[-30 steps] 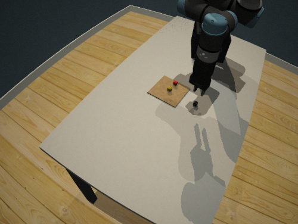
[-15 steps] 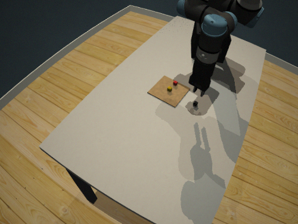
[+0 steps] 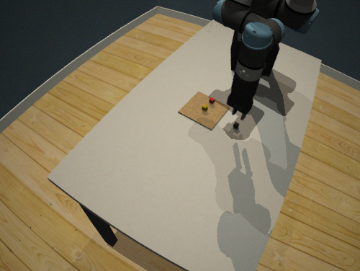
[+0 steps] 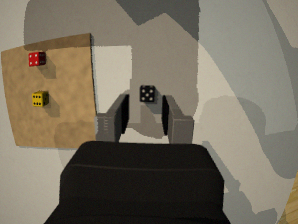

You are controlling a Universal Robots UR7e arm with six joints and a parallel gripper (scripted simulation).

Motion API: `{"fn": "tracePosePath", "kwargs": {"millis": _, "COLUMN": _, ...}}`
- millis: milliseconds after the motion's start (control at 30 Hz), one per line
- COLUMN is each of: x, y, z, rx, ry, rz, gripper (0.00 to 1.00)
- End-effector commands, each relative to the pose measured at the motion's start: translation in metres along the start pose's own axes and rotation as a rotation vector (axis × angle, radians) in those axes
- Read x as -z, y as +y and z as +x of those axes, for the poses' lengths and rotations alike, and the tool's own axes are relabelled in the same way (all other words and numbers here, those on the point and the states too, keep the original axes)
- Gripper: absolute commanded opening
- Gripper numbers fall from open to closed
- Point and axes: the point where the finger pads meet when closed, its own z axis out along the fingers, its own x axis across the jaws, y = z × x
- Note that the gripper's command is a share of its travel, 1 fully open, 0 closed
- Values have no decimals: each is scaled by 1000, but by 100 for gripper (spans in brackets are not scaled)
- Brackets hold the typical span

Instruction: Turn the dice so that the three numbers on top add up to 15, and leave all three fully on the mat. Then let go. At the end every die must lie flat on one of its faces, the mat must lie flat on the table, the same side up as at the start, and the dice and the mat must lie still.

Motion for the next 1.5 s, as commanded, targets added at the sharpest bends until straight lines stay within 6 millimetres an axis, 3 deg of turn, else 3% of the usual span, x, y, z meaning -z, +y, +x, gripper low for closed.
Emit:
{"fn": "tracePosePath", "kwargs": {"millis": 0, "x": -12, "y": -2, "z": 1, "rx": 1, "ry": -1, "rz": 2, "gripper": 64}}
{"fn": "tracePosePath", "kwargs": {"millis": 667, "x": -32, "y": -2, "z": 1, "rx": 1, "ry": -1, "rz": 2, "gripper": 64}}
{"fn": "tracePosePath", "kwargs": {"millis": 1467, "x": -34, "y": -2, "z": 1, "rx": 1, "ry": -1, "rz": 2, "gripper": 64}}
